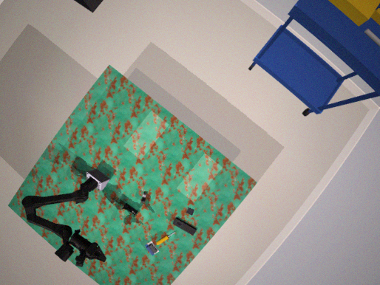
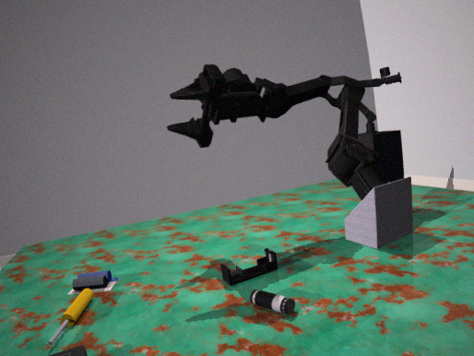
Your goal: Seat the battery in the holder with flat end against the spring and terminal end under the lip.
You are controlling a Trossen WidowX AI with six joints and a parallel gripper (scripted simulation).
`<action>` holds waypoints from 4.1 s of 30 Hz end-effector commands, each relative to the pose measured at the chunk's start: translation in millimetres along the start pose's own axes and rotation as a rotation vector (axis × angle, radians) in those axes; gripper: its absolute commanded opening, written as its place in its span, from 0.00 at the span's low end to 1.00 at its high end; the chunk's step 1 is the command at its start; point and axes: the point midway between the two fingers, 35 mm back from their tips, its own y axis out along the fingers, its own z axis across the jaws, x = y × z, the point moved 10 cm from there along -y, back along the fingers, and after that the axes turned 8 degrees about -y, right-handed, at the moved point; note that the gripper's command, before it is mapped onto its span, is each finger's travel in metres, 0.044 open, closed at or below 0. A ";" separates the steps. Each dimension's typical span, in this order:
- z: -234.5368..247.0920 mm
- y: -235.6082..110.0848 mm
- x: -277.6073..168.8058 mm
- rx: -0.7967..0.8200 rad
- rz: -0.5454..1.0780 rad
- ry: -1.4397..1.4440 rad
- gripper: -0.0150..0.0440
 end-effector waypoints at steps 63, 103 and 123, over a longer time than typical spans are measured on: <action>138.2 107.7 -284.9 1.361 1.471 -1.976 0.65; 155.9 106.4 -258.4 1.362 1.471 -1.976 0.38; 113.8 96.5 -212.0 0.495 1.660 -1.354 0.38</action>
